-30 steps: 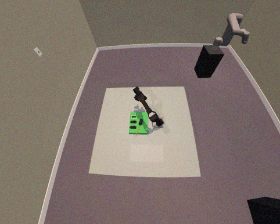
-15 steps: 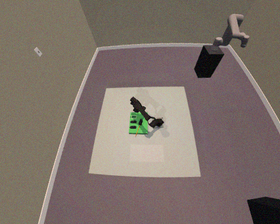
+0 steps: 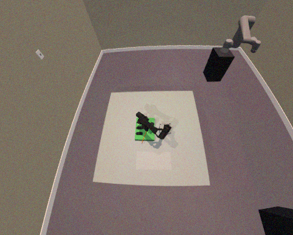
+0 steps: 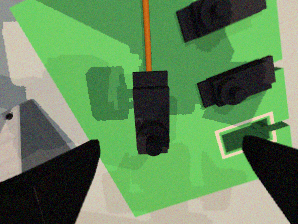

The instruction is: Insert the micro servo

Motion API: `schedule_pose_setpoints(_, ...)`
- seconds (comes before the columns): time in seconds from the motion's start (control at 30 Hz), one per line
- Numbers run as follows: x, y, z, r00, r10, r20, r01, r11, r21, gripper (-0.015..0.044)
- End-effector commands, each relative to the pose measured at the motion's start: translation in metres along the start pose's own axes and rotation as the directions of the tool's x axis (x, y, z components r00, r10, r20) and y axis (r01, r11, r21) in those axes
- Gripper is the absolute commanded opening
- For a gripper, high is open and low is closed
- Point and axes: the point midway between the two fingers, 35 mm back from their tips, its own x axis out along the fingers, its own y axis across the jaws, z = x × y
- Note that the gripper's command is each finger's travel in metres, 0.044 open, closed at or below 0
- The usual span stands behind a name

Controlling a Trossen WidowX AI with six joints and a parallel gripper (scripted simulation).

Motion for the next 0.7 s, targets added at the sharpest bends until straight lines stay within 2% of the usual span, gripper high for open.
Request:
schedule_pose_setpoints(0.0, 0.005, 0.009, 0.011, 0.999, 0.029, 0.037, -0.028, 1.0, -0.009, 0.044)
schedule_pose_setpoints(0.3, 0.03, 0.01, 0.013, 0.999, 0.029, 0.038, -0.028, 1.0, -0.009, 0.044)
schedule_pose_setpoints(0.67, 0.042, 0.01, 0.014, 0.999, 0.029, 0.038, -0.028, 1.0, -0.01, 0.044)
